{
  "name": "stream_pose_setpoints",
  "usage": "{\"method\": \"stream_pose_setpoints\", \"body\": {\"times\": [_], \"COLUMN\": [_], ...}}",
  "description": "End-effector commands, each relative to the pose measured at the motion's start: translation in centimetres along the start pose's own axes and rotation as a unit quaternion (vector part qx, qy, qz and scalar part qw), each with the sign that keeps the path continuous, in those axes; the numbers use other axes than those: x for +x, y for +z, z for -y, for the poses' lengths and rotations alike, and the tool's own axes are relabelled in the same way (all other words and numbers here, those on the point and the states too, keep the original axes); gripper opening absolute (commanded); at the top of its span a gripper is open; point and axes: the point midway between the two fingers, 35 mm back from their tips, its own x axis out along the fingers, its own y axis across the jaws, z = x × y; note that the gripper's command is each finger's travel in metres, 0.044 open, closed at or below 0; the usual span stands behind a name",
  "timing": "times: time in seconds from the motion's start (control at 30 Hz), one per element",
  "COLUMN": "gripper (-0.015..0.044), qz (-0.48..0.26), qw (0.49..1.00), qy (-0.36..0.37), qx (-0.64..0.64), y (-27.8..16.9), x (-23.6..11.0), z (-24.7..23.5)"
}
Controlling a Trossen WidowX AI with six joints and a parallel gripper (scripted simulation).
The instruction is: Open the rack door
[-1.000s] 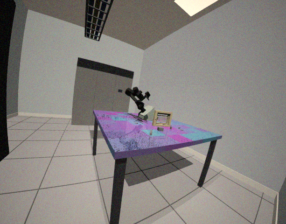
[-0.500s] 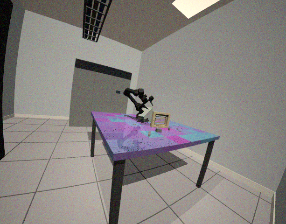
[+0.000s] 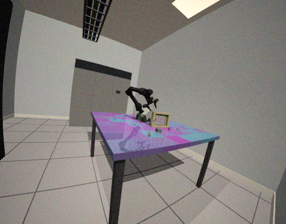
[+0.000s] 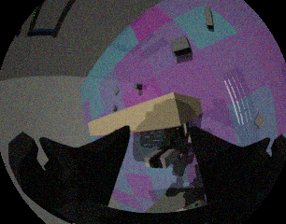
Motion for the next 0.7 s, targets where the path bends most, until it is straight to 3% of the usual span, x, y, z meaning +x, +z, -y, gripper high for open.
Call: {"method": "stream_pose_setpoints", "body": {"times": [0.0,0.67], "gripper": [0.0297,0.0297], "qz": [-0.025,-0.142], "qw": [0.999,0.963], "qy": [-0.024,-0.198], "qx": [-0.011,-0.118], "y": [-0.7,-5.1], "x": [0.3,1.4], "z": [-0.6,-2.8]}}
